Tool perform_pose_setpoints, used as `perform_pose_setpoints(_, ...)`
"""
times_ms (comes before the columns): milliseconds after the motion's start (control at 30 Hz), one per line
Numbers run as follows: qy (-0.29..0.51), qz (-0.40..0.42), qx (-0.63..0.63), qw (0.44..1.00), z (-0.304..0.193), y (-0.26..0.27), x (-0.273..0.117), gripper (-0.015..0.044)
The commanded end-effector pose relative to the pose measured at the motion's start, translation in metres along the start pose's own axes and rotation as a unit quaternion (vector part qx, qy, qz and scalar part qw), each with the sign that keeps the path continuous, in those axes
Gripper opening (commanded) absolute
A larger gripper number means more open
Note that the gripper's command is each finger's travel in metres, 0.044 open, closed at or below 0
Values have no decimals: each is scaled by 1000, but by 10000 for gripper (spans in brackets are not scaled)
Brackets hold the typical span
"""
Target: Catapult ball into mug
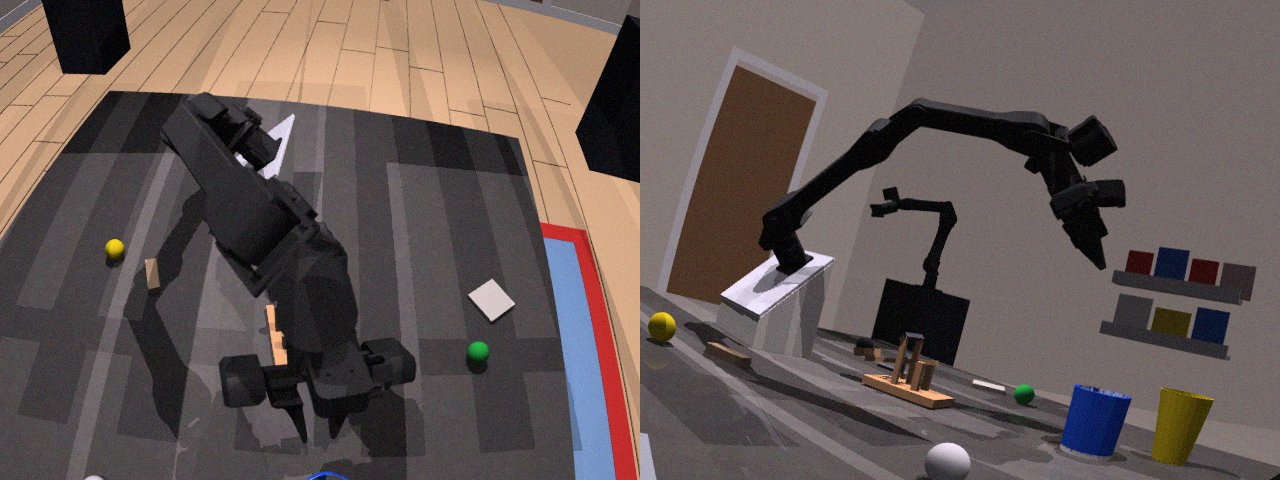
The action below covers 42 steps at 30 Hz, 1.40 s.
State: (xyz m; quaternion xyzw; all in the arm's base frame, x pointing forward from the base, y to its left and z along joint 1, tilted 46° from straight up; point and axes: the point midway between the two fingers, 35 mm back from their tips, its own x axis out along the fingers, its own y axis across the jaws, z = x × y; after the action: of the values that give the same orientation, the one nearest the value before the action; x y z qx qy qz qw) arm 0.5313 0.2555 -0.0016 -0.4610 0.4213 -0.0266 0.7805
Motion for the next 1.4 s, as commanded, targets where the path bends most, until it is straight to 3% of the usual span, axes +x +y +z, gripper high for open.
perform_pose_setpoints(0, -2, -1, 1, 1000, 2, -2, 0, 20)
perform_pose_setpoints(33, -2, -1, 1, 1000, 2, -2, 0, 0)
perform_pose_setpoints(467, 2, 0, -9, 1000, -1, 3, -1, 0)
perform_pose_setpoints(900, 70, 11, -213, 974, -68, 80, -9, 0)
perform_pose_setpoints(1367, 138, 14, -429, 893, -155, 131, -27, 0)
